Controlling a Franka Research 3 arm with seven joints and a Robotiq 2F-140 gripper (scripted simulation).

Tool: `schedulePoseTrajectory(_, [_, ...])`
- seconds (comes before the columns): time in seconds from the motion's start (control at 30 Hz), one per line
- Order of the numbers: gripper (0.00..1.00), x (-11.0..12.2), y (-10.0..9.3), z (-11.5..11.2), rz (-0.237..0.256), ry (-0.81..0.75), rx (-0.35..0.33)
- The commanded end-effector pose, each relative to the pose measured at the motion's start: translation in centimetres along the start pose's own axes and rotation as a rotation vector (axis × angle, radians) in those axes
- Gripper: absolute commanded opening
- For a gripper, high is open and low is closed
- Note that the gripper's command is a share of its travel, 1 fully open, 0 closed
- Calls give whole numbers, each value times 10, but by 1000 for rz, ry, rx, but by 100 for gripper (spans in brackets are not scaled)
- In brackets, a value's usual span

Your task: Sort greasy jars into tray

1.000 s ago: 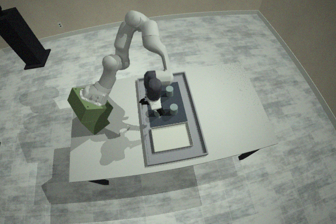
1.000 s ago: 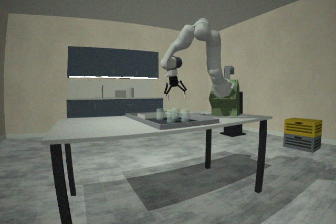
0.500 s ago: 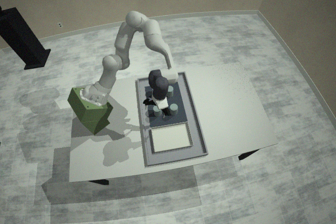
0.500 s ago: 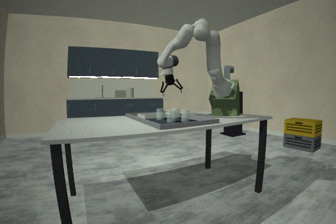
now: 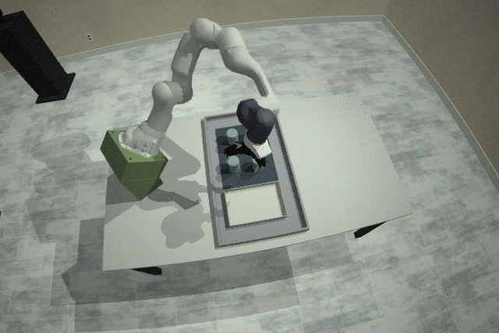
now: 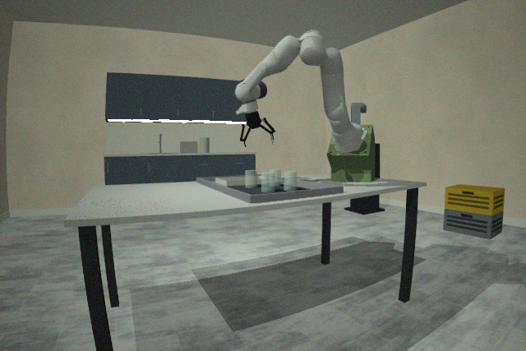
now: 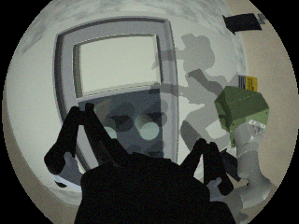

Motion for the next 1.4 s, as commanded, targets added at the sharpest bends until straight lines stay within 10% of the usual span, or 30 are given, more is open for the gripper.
schedulePoseTrajectory(0.0, [100, -10, -8, -4, -53, -35, -2])
schedulePoseTrajectory(1.37, [100, -118, -161, -6, -392, -326, 313])
Point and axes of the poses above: the point where the finger pads meet when closed, its own y axis out along the fingers, its own x axis across the jaws, z = x × y, the point moved 10 cm from there along -y, back along the fingers, and after that the axes turned 14 degrees about -y, right-handed, at the moved point
